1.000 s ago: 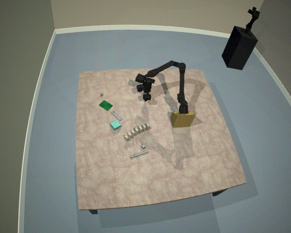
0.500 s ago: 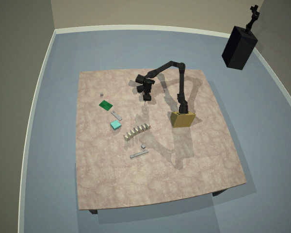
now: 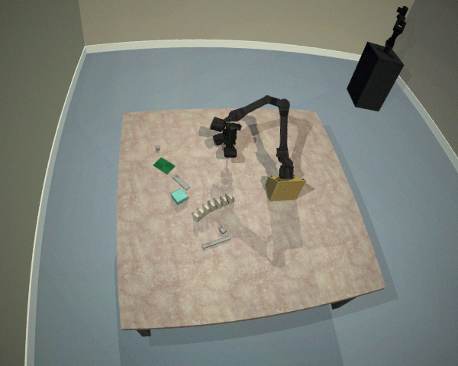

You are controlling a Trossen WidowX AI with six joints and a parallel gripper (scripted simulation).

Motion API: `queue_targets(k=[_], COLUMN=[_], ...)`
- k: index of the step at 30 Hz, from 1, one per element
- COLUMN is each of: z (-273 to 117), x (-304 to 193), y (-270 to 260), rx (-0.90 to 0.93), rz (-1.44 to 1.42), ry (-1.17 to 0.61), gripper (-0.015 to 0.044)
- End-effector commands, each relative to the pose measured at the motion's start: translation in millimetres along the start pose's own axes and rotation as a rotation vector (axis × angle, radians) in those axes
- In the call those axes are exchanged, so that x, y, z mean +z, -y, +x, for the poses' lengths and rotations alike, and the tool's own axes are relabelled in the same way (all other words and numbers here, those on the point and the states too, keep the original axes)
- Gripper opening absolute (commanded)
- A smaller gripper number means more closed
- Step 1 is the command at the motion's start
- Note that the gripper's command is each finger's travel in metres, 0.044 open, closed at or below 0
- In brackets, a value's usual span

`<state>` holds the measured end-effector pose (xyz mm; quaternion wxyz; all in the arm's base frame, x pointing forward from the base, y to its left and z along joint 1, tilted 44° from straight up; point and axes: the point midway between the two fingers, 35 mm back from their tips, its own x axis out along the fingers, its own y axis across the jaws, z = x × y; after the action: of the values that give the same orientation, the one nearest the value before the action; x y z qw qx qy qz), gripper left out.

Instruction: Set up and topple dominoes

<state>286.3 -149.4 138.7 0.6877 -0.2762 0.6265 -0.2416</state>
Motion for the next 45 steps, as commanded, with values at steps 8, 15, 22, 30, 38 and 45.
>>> queue_targets(k=[8, 15, 22, 30, 38, 45], z=[-116.8, -116.7, -117.6, -118.3, -114.9, -88.3], x=[-0.4, 0.8, 21.3, -12.3, -31.1, -25.9], y=[4.0, 1.0, -112.6, -240.9, -271.7, -275.1], rx=[-0.014, -0.012, 0.041, 0.032, 0.000, 0.005], rz=[0.014, 0.009, -0.185, -0.409, -0.471, -0.472], ry=[0.027, 0.028, 0.035, 0.029, 0.023, 0.025], gripper=[0.0107, 0.0107, 0.0107, 0.0107, 0.0107, 0.0107])
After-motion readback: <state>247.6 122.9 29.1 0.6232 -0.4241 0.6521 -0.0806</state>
